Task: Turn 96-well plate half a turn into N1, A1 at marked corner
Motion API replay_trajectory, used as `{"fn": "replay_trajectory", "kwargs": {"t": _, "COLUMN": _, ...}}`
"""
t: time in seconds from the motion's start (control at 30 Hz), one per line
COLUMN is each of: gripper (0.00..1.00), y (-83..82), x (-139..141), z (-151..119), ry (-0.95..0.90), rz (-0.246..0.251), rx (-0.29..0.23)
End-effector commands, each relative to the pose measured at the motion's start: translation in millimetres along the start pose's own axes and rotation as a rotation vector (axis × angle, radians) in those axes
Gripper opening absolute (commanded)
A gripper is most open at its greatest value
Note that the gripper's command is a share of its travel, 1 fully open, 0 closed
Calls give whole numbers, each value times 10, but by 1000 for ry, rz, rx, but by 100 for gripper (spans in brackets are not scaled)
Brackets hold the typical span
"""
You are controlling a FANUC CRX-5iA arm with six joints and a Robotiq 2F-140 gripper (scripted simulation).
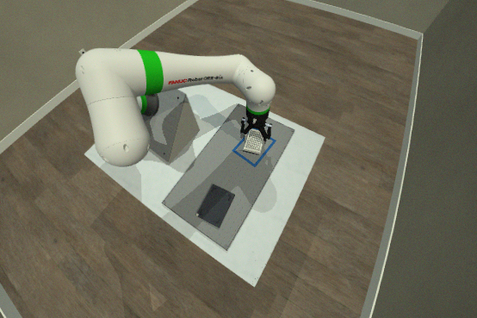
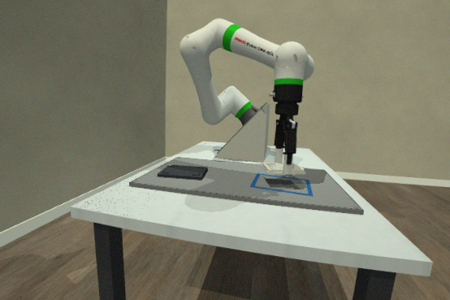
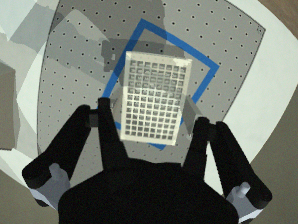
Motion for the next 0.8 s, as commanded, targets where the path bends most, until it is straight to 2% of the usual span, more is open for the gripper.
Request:
{"fn": "replay_trajectory", "kwargs": {"t": 0.0, "gripper": 0, "y": -51, "x": 1, "z": 1, "ry": 0, "rz": 0, "rx": 0}}
{"fn": "replay_trajectory", "kwargs": {"t": 0.27, "gripper": 0, "y": -142, "x": 1, "z": 1, "ry": 0, "rz": 0, "rx": 0}}
{"fn": "replay_trajectory", "kwargs": {"t": 0.77, "gripper": 0, "y": -142, "x": 1, "z": 1, "ry": 0, "rz": 0, "rx": 0}}
Point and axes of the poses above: the point where the finger pads meet when closed, its own y axis out along the fingers, its own x axis across the jaws, z = x × y, the point moved 5 cm from there along -y, back along the fingers, and after that the axes turned 6 degrees about y, right-handed, at the moved point
